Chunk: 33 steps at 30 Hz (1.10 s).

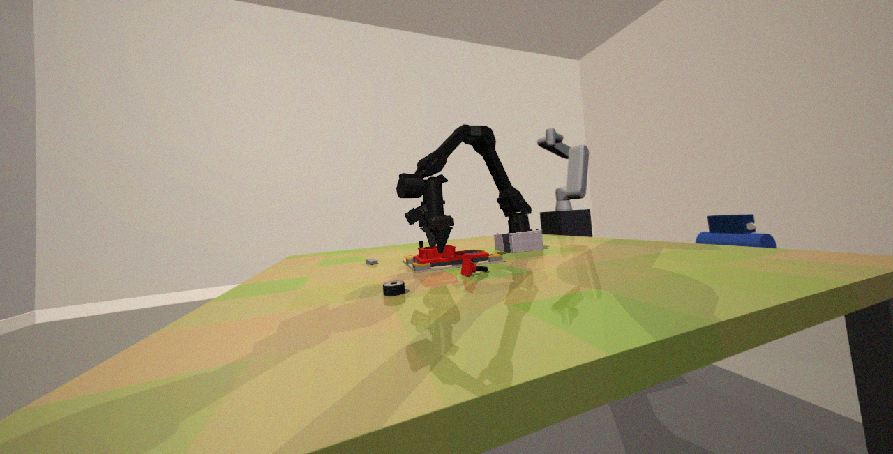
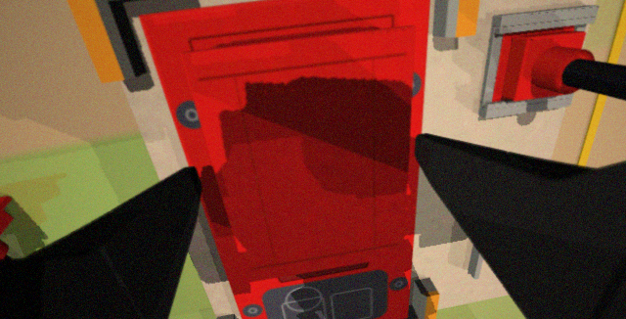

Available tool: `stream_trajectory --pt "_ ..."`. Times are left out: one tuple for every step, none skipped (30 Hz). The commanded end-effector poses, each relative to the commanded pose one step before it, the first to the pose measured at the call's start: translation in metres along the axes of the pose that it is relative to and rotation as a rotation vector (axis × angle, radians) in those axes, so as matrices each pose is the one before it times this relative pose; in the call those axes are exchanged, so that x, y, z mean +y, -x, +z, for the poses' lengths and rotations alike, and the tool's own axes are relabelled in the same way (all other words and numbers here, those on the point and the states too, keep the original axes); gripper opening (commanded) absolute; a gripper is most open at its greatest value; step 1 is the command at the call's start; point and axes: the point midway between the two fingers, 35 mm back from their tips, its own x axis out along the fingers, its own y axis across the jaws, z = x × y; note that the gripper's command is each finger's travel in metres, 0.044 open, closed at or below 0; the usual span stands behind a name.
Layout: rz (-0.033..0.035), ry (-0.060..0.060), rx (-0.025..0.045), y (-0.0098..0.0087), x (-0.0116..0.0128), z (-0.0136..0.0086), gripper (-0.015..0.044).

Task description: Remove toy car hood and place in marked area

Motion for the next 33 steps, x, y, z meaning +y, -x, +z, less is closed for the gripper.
stream_trajectory --pt "-0.00425 0.0064 0.00149 -0.0032 -0.00091 -0.00088 0.044" --pt "0.0 0.0 0.0 -0.00049 -0.00001 -0.00001 0.044" --pt "0.0 0.0 0.0 -0.00049 -0.00001 -0.00001 0.044" --pt "0.0 0.0 0.0 -0.00049 -0.00001 -0.00001 0.044" --pt "0.00425 -0.0064 -0.00149 0.00271 0.00089 0.00089 0.0414" --pt "0.0 0.0 0.0 0.0 0.0 0.0 0.0387" --pt "0.0 0.0 0.0 0.0 0.0 0.0 0.0361" --pt "0.0 0.0 0.0 0.0 0.0 0.0 0.0355" --pt "0.0 0.0 0.0 0.0 0.0 0.0 0.0348" --pt "0.0 0.0 0.0 0.0 0.0 0.0 0.0341" --pt "0.0 0.0 0.0 0.0 0.0 0.0 0.0335" --pt "0.0 0.0 0.0 0.0 0.0 0.0 0.0328" --pt "0.0 0.0 0.0 0.0 0.0 0.0 0.0321" --pt "0.0 0.0 0.0 0.0 0.0 0.0 0.0315" --pt "0.0 0.0 0.0 0.0 0.0 0.0 0.0308" --pt "0.0 0.0 0.0 0.0 0.0 0.0 0.0301" --pt "0.0 0.0 0.0 0.0 0.0 0.0 0.0295" --pt "0.0 0.0 0.0 0.00011 0.0 0.00001 0.0268" --pt "-0.00001 0.0 0.0 0.00021 0.0 0.00001 0.0242" --pt "-0.00001 0.0 0.0 0.00032 0.0 0.00001 0.0216" --pt "-0.00001 0.0 0.0 0.00042 0.00001 0.00002 0.019" --pt "-0.00002 0.0 0.0 0.00053 0.00001 0.00002 0.0163" --pt "-0.00002 0.0 0.0 0.00062 0.00001 0.00003 0.0137" --pt "-0.00002 0.0 0.0 0.00065 0.00001 0.00003 0.0111" --pt "-0.00002 0.0 0.0 0.00066 0.00001 0.00002 0.0085" --pt "-0.00002 0.0 0.0 0.00066 0.00001 0.00002 0.0058" --pt "-0.00002 0.0 0.0 0.00066 0.00001 0.00002 0.0032" --pt "-0.00002 0.0 0.0 0.00066 0.00001 0.00002 0.0006" --pt "-0.00002 0.0 0.0 0.00066 0.00001 0.00002 0.0" --pt "-0.00002 0.0 0.0 0.00066 0.0 0.00002 0.0" --pt "-0.00002 0.0 0.0 0.00066 0.0 0.00002 0.0" --pt "-0.00002 0.0 0.0 0.00066 0.0 0.00001 0.0" --pt "-0.00002 0.0 0.0 0.00066 0.0 0.00001 0.0"
